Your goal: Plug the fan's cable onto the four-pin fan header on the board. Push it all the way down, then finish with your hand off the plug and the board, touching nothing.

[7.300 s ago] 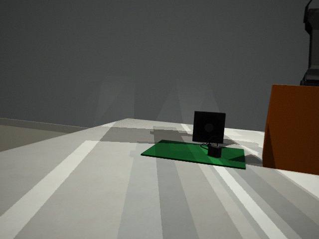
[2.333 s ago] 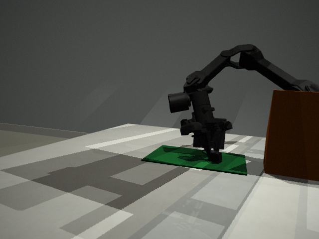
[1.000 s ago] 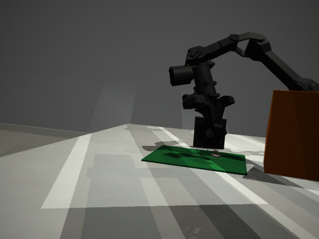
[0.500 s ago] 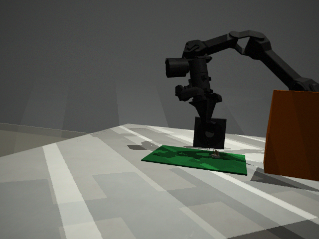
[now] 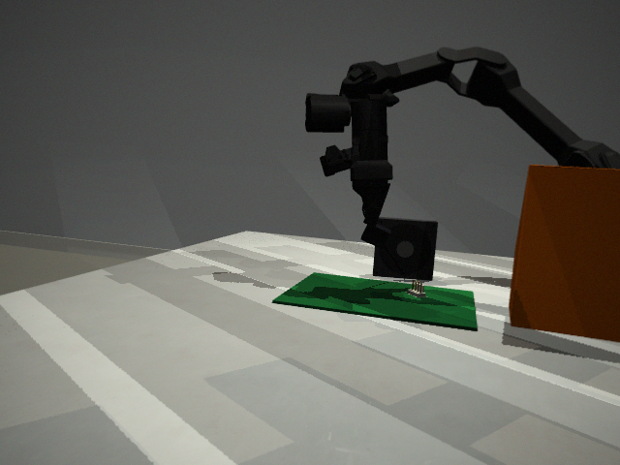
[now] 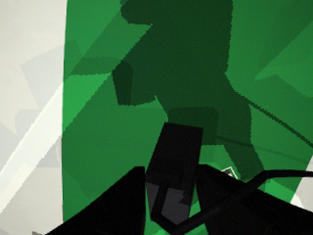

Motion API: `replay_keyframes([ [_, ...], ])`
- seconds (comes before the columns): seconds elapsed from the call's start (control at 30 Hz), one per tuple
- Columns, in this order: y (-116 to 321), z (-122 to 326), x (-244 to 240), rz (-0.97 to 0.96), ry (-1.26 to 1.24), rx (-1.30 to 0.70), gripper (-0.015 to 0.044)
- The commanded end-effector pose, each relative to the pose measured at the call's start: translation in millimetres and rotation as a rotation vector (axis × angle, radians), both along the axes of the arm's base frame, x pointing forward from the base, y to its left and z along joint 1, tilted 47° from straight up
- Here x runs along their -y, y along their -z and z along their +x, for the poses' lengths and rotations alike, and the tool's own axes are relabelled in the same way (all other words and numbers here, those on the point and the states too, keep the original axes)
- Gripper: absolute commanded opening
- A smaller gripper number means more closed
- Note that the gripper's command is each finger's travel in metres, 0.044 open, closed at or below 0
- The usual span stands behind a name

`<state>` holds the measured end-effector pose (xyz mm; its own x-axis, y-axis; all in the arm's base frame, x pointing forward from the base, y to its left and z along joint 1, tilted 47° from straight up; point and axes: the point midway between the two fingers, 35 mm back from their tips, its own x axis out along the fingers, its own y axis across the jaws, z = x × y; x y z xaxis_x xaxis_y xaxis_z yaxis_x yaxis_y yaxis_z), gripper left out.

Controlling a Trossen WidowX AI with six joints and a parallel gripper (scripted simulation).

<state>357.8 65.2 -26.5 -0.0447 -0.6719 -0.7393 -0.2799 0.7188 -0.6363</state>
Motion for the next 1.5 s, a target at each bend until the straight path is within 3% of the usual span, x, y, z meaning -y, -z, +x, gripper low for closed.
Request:
replay_keyframes([
  [0.0,1.8,9.7,-6.0,-0.017,-0.118,-0.051,0.0],
  [0.3,0.6,30.4,-11.8,-0.073,-0.356,-0.178,0.0],
  [1.47,35.6,30.5,-2.2,0.141,-0.392,-0.1,0.0],
])
